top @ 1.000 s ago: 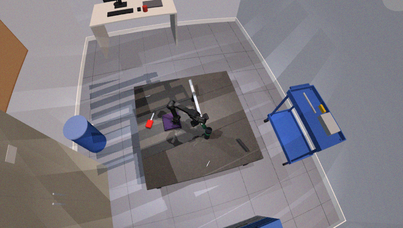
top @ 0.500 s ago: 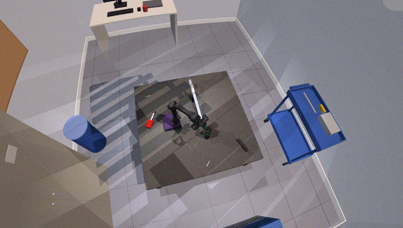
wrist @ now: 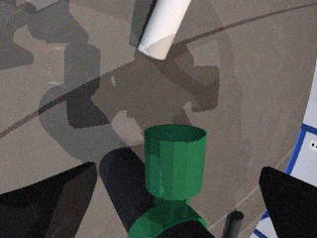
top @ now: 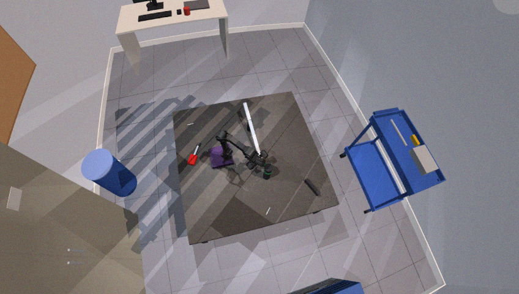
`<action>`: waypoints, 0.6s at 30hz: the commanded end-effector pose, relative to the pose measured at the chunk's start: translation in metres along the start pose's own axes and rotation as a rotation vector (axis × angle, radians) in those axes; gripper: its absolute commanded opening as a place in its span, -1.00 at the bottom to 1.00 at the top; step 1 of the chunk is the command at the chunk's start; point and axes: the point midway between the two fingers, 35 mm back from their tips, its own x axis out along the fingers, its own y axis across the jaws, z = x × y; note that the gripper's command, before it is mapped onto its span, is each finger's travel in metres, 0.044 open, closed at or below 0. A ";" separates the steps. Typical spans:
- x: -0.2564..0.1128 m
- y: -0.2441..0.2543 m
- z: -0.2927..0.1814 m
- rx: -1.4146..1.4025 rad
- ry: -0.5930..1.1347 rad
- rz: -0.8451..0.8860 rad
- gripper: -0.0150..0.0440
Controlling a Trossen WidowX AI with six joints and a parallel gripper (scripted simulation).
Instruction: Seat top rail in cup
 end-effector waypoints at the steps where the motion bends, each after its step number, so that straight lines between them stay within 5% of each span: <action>1: 0.010 0.001 0.000 0.006 -0.010 0.002 1.00; 18: 0.038 0.001 0.000 0.006 -0.010 0.001 1.00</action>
